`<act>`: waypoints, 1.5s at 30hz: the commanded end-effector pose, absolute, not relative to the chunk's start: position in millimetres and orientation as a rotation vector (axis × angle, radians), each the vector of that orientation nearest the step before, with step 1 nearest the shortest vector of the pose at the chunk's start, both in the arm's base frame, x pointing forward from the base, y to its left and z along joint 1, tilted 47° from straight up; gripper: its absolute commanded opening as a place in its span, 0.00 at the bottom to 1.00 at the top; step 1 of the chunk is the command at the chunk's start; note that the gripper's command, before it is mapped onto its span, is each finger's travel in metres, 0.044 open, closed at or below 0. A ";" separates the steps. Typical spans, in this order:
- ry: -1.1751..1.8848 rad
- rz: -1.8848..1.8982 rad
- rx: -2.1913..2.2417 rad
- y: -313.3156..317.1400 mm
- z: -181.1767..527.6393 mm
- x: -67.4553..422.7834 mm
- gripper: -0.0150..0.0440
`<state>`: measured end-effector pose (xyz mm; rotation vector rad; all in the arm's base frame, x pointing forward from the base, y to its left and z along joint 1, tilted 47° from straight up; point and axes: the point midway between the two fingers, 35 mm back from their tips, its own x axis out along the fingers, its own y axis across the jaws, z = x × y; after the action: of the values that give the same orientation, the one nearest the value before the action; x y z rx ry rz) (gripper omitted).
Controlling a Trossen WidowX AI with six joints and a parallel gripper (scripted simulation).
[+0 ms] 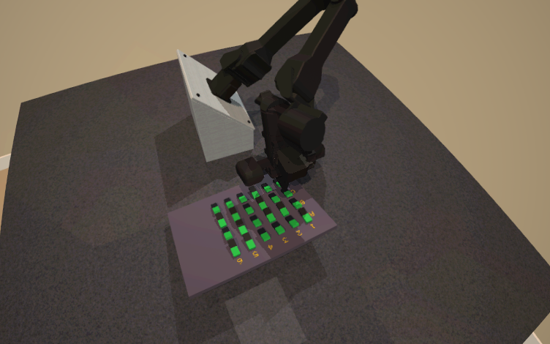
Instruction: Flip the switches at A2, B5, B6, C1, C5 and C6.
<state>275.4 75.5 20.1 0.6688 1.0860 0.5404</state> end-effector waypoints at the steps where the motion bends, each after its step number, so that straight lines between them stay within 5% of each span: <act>1: 1.091 0.541 0.658 63.8 27.8 273.0 0.25; 14: 1.109 0.546 0.660 29.2 58.8 255.1 0.25; 27: 1.109 0.542 0.652 -57.6 -30.5 264.1 0.25; 45: 1.082 0.534 0.660 -31.5 -56.1 276.6 0.25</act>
<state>276.0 -36.5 -52.9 0.6506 1.0821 0.5320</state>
